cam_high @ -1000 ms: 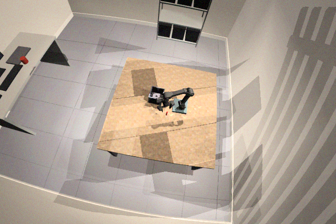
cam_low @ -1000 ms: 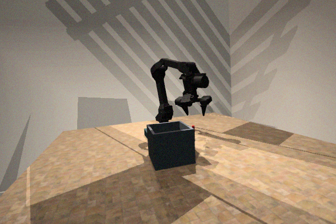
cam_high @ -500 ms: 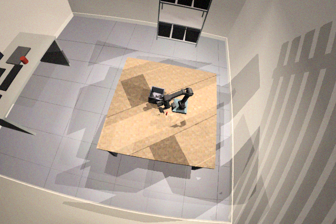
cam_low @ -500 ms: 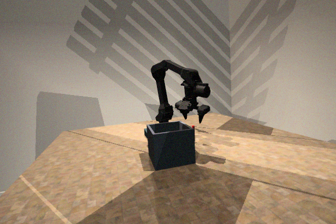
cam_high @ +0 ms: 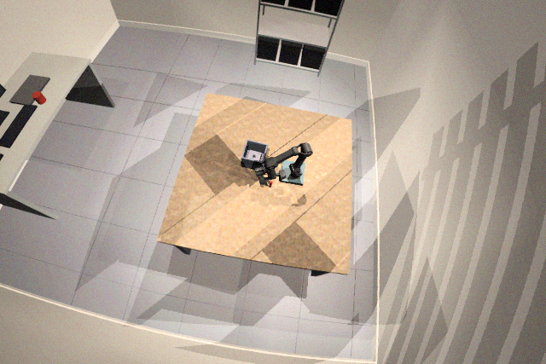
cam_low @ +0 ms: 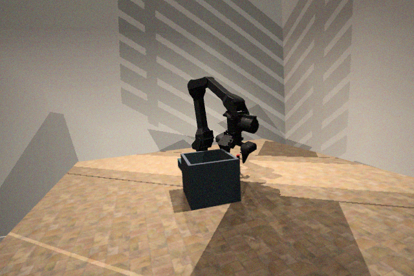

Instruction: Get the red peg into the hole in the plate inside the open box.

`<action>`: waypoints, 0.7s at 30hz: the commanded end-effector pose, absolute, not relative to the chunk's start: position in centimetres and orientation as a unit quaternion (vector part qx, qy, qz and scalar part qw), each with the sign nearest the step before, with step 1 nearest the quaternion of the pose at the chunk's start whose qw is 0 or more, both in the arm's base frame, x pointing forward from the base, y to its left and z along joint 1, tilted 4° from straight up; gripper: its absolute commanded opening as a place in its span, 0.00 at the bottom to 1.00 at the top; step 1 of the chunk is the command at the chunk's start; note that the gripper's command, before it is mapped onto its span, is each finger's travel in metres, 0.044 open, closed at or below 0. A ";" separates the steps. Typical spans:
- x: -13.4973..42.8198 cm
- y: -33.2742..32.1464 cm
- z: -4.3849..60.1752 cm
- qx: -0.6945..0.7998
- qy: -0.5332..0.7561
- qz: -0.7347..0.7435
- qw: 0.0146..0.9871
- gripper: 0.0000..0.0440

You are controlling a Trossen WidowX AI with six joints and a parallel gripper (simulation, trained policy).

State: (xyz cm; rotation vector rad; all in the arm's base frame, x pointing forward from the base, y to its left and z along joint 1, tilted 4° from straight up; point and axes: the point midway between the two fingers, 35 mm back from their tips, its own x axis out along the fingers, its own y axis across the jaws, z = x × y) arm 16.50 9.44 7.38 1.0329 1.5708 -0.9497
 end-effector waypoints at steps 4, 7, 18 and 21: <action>16.6 9.3 5.8 0.425 0.643 -0.401 0.495 0.75; 16.8 9.3 5.4 0.423 0.643 -0.402 0.495 0.59; 17.4 9.7 5.7 0.423 0.652 -0.378 0.503 0.02; 17.9 10.0 6.6 0.439 0.648 -0.360 0.507 0.02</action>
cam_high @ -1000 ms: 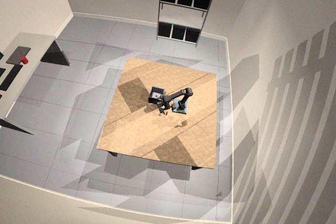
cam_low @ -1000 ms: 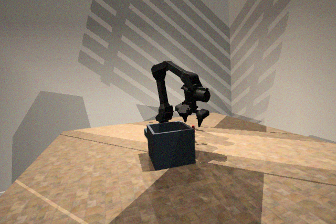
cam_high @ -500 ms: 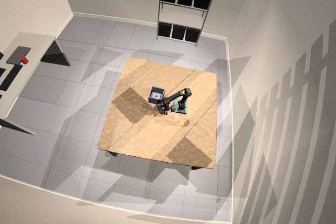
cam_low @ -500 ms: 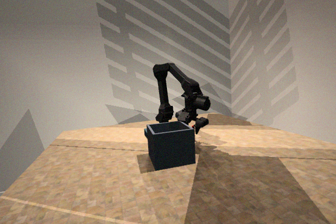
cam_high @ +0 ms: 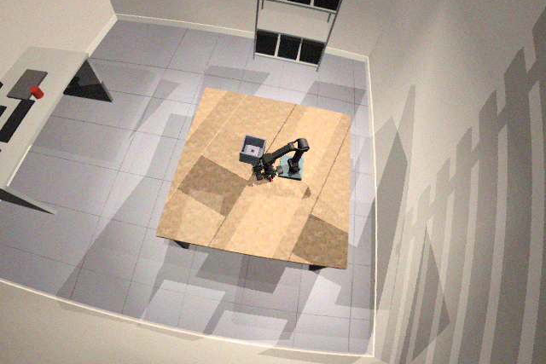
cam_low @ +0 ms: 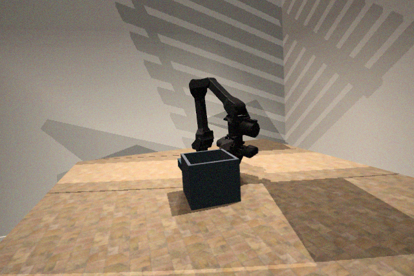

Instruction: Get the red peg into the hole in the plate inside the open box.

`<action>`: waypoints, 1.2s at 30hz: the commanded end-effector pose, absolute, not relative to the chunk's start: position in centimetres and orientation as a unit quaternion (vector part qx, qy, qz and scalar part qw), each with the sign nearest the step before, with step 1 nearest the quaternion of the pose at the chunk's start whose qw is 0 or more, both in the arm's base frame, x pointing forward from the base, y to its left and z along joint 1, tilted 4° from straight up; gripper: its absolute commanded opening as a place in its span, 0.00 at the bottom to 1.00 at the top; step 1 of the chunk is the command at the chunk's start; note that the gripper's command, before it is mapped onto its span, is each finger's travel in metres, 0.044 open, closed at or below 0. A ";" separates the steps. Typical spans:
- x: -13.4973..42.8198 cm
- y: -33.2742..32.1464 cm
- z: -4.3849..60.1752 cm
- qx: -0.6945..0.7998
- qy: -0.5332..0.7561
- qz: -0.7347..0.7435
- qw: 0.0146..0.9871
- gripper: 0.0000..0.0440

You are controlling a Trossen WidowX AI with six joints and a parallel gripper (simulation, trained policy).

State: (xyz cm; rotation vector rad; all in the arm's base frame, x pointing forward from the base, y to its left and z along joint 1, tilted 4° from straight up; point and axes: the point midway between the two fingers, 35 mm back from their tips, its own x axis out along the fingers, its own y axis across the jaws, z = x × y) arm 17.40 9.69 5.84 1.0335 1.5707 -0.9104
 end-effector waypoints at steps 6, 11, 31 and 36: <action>18.5 10.4 8.6 0.468 0.642 -0.322 0.515 0.00; 18.9 10.5 10.8 0.486 0.633 -0.291 0.528 0.00; 21.1 6.3 20.4 0.524 0.537 -0.240 0.615 0.00; 21.6 4.4 21.5 0.525 0.512 -0.258 0.629 0.00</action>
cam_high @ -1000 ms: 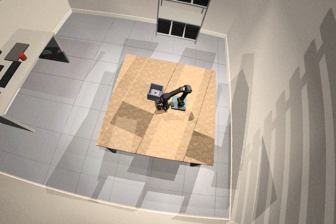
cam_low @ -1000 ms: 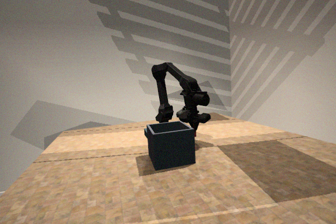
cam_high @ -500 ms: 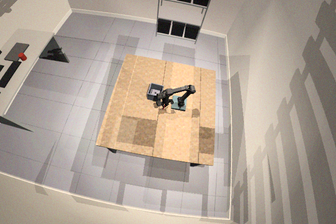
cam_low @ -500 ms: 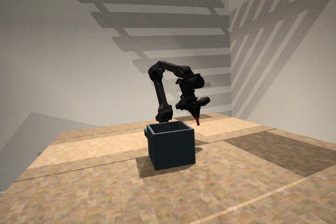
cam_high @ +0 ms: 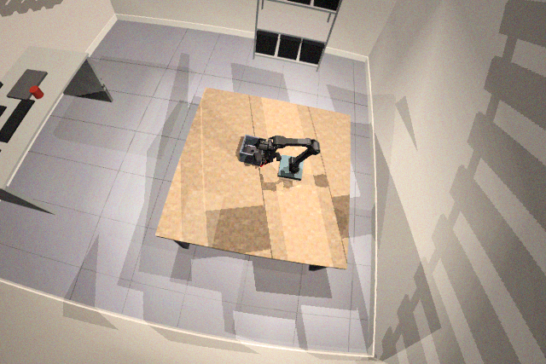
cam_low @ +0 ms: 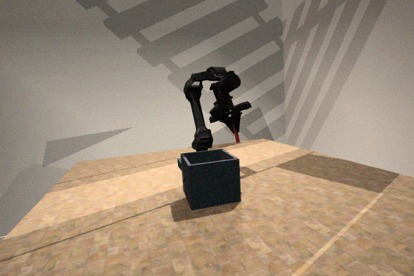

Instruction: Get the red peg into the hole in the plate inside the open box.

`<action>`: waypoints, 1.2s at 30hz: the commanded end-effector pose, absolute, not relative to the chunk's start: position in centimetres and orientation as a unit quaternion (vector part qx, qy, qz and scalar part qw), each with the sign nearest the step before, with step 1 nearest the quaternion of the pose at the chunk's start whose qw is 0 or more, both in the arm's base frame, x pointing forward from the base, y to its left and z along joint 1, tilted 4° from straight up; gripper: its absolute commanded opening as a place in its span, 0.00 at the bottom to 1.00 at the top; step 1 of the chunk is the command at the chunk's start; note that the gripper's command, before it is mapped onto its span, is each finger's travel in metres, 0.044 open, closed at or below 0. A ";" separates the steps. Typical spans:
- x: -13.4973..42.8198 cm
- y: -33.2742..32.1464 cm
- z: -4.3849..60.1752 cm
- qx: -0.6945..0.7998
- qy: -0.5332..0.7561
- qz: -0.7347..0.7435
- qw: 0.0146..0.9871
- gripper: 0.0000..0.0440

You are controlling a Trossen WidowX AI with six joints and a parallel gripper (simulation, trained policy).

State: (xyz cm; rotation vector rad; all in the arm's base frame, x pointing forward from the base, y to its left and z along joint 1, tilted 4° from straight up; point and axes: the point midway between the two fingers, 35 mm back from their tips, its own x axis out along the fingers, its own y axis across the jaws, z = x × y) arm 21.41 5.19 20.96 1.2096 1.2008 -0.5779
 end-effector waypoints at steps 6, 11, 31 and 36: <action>22.1 2.2 22.0 0.523 0.493 -0.288 0.632 0.00; 22.5 0.5 22.1 0.522 0.484 -0.310 0.630 0.00; 24.9 -5.3 21.4 0.526 0.471 -0.361 0.609 0.00; 25.5 -6.5 20.9 0.527 0.473 -0.367 0.603 0.00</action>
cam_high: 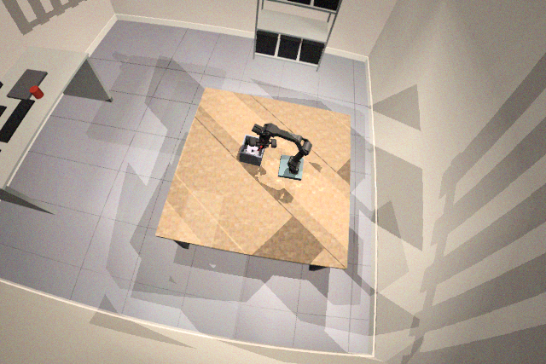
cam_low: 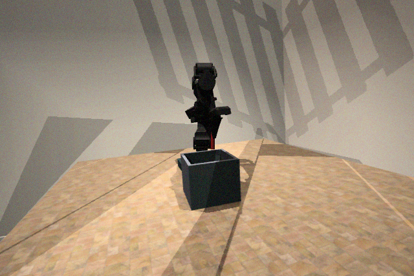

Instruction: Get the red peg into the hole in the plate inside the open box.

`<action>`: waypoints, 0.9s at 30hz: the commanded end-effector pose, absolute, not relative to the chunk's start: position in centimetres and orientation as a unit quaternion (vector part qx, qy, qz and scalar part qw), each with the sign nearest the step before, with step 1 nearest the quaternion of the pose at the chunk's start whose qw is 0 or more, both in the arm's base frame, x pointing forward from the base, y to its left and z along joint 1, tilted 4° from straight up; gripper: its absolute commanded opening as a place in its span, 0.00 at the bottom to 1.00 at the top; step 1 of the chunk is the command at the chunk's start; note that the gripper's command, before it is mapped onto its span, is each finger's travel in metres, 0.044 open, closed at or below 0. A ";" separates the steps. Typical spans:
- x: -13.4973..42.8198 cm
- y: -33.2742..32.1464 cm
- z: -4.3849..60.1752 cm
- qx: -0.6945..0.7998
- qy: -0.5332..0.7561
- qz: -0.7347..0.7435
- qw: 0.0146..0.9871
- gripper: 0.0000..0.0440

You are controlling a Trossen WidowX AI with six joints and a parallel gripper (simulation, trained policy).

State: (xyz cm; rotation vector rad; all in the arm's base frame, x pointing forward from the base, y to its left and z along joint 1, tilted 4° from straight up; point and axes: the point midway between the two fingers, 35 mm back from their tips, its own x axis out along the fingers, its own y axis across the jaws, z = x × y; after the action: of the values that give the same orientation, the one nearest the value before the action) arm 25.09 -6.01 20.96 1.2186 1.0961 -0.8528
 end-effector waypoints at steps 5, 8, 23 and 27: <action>26.2 -7.7 20.0 0.526 0.477 -0.372 0.598 0.00; 26.5 -8.3 19.3 0.525 0.480 -0.374 0.595 0.00; 28.2 -10.0 15.6 0.517 0.506 -0.365 0.586 0.00; 28.8 -10.0 14.7 0.516 0.514 -0.356 0.586 0.00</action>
State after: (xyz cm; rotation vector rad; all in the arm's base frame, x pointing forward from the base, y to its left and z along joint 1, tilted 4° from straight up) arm 28.67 -10.14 15.57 1.2045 1.1737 -0.8405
